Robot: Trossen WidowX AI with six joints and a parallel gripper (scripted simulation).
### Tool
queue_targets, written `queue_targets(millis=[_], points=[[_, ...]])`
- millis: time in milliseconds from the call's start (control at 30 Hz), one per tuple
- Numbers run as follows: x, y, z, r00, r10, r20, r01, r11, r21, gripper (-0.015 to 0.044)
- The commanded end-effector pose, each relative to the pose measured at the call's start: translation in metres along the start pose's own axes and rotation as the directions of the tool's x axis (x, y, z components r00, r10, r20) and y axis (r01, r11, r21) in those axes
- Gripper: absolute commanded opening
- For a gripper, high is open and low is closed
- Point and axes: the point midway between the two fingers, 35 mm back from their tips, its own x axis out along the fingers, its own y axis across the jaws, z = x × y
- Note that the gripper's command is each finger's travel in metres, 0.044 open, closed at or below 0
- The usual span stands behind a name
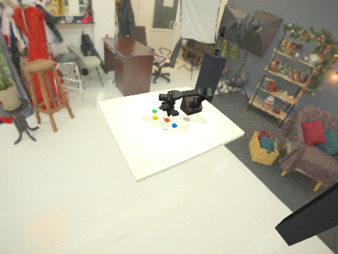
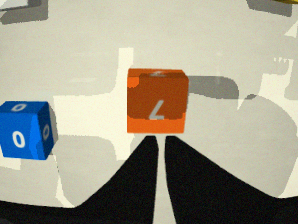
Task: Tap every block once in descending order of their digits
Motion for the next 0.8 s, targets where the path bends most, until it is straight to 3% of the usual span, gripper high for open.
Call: queue_targets(millis=[0,767], points=[[0.007,0.0,-0.001,1.0,0.004,0.006,-0.004,1.0,0.004,0.002],[0.037,0.0,-0.001,1.0,0.006,0.006,-0.006,1.0,0.004,0.002]])
